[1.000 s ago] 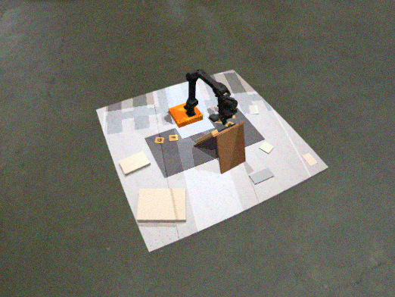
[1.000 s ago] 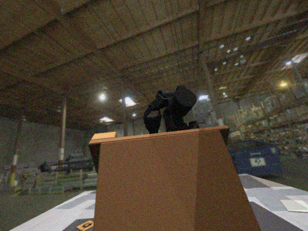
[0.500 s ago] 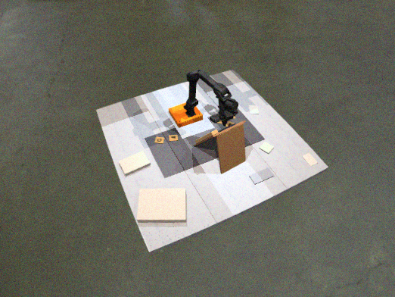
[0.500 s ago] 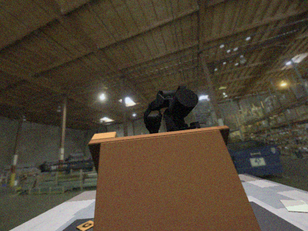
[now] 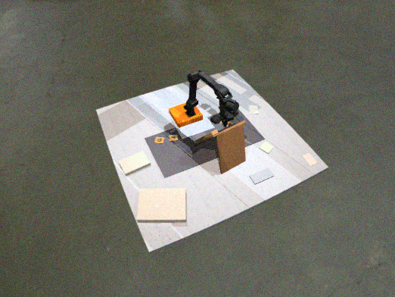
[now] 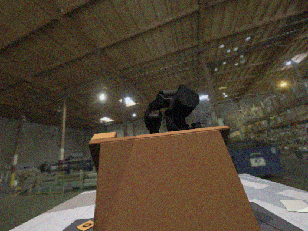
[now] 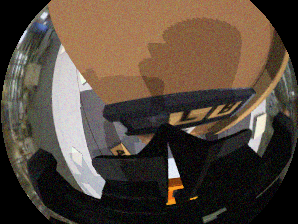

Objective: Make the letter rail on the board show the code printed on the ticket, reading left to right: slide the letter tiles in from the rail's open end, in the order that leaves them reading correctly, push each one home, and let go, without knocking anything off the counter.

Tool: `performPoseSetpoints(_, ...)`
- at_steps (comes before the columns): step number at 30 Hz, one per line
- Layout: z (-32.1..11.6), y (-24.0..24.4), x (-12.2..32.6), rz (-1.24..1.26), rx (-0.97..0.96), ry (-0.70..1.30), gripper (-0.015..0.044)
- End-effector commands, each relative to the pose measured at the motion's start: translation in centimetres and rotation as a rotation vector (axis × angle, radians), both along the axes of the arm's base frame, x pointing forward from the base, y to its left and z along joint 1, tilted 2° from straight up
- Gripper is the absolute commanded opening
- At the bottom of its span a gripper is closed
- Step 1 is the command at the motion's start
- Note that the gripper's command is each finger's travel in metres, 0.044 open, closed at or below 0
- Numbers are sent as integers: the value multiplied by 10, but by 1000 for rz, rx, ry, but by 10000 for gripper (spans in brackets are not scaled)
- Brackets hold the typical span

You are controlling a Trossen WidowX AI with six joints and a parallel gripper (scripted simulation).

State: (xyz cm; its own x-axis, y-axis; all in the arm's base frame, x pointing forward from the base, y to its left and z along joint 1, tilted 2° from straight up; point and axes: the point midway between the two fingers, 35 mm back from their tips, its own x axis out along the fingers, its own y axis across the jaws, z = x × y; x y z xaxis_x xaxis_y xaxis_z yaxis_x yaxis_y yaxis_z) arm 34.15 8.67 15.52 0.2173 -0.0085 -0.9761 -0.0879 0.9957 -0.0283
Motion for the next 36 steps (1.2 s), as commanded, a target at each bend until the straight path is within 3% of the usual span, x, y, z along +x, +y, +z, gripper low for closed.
performPoseSetpoints(1, 1, 1, 4, 5, 5, -9, 0)
performPoseSetpoints(36, -5, -4, 8, 5, 4, -9, 0)
